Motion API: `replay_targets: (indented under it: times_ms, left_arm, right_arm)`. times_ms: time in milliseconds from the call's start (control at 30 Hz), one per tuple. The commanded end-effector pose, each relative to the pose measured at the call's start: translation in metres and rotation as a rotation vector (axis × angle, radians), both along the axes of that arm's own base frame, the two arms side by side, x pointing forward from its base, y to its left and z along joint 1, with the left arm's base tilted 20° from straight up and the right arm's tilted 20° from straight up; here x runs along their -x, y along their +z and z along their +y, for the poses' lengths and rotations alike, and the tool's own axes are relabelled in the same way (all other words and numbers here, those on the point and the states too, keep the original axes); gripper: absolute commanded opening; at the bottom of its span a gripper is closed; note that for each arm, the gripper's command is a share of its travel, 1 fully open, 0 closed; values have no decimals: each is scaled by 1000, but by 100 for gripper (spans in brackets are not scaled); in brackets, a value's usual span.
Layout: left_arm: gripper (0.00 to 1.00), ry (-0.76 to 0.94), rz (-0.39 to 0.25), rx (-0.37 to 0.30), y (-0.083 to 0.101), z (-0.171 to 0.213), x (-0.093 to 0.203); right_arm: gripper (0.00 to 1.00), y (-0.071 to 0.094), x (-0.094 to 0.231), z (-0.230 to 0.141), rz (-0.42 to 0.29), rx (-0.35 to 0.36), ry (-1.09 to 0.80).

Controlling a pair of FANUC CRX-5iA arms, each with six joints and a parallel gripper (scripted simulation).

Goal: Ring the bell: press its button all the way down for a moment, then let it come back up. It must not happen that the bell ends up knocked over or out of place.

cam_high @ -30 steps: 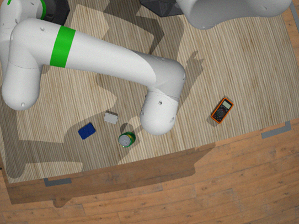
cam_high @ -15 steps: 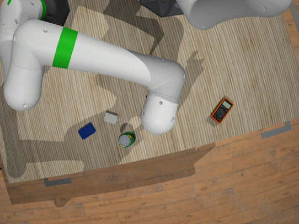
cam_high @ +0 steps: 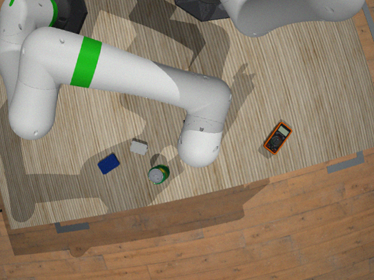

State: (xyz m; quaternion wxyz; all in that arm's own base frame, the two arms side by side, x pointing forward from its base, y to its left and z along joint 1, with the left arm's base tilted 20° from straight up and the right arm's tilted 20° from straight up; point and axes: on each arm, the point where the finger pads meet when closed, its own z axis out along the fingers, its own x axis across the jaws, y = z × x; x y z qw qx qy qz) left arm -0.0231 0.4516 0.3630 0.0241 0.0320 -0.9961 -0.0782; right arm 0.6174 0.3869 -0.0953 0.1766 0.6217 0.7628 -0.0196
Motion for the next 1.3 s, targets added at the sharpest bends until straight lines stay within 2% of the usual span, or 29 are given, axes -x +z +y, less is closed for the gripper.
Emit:
replay_targets:
  times_ms: [0,500,1267]
  left_arm:
    - [100,0,0,-2,1,0,0]
    - [100,0,0,-2,1,0,0]
    - [100,0,0,-2,1,0,0]
  right_arm:
    - [17,-3,-2,0,-2,-1,1]
    - [17,-15,-5,-3,-2,-1,1]
    - [17,-16,-5,-4,-2,-1,1]
